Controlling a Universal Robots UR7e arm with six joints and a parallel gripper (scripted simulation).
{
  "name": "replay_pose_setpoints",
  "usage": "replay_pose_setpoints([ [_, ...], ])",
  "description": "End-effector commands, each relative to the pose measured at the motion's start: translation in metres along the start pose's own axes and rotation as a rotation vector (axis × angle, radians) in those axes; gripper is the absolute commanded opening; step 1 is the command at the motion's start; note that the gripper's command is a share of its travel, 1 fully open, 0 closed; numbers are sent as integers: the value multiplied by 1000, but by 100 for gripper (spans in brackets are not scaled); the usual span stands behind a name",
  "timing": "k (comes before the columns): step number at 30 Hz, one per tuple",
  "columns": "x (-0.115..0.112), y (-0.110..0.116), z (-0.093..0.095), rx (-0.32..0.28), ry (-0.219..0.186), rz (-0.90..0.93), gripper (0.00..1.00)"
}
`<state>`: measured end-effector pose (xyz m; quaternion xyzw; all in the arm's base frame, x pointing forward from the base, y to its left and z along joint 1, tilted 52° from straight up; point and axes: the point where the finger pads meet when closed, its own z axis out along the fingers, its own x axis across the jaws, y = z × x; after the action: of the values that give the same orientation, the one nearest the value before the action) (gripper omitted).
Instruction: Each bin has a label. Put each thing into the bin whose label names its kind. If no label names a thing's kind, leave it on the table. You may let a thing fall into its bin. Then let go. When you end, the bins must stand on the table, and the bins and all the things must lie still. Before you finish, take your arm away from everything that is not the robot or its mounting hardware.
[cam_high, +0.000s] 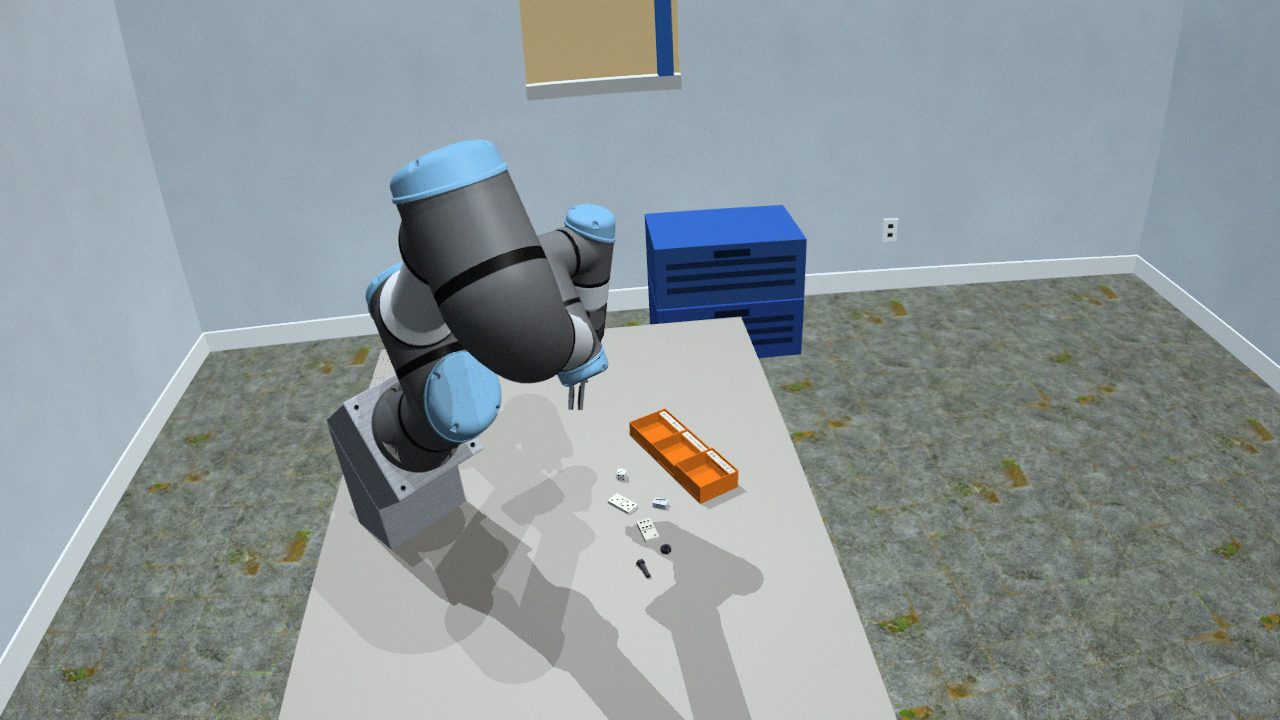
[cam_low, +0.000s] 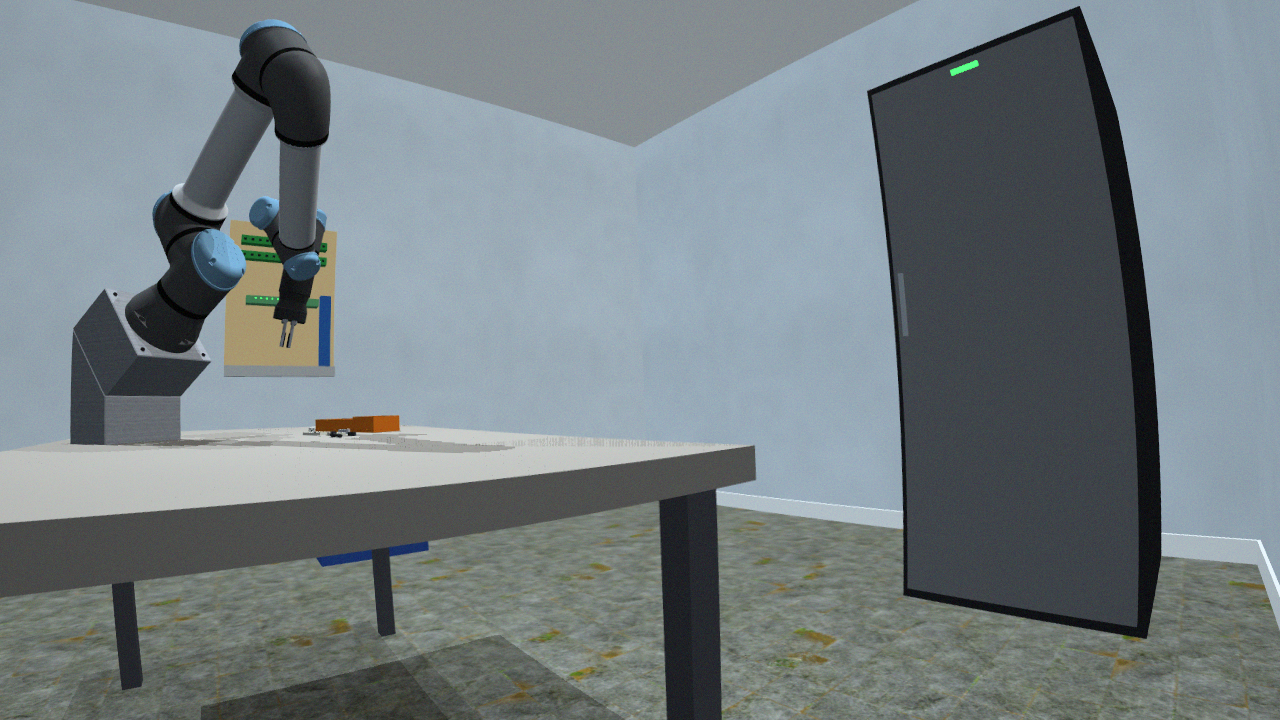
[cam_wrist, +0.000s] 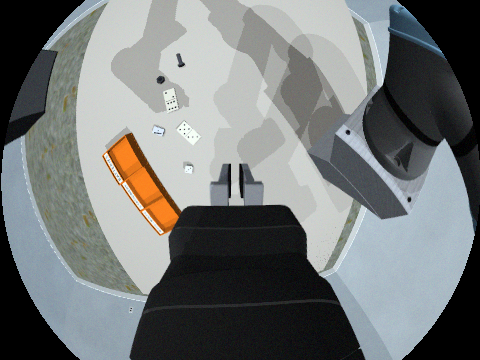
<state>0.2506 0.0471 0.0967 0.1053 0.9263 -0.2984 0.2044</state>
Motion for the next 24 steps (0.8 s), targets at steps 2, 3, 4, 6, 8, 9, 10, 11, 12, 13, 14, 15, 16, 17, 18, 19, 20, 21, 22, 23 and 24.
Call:
replay_pose_setpoints([
  [2, -18, -8, -3, 0, -18, 156, 31],
  [3, -18, -8, -3, 0, -18, 156, 31],
  [4, -18, -8, -3, 0, -18, 156, 31],
  [6, -18, -8, -3, 0, -18, 156, 31],
  [8, -18, -8, -3, 0, -18, 156, 31],
  [9, -18, -8, -3, 0, -18, 156, 31],
  [10, -18, -8, -3, 0, -18, 156, 31],
  [11, -25, -12, -4, 0, -18, 156, 31],
  [12, -25, -13, -4, -1, -18, 156, 31],
  [13, -25, -13, -4, -1, -18, 157, 31],
  [14, -25, -13, -4, -1, -18, 158, 31],
  [15, -25, -13, -4, -1, -18, 162, 31],
  [16, -25, -13, -4, 0, -18, 170, 31],
  [17, -25, -13, -4, 0, -19, 182, 31],
  [18, -25, -13, -4, 0, -20, 197, 31],
  [19, -25, -13, -4, 0, -20, 197, 31],
  [20, -25, -13, -4, 0, -20, 197, 31],
  [21, -25, -13, -4, 0, -22, 207, 31],
  [22, -25, -13, -4, -1, -22, 204, 31],
  [23, -25, -13, -4, -1, -22, 201, 31],
  [24, -25, -13, -4, -1, -22, 199, 31],
])
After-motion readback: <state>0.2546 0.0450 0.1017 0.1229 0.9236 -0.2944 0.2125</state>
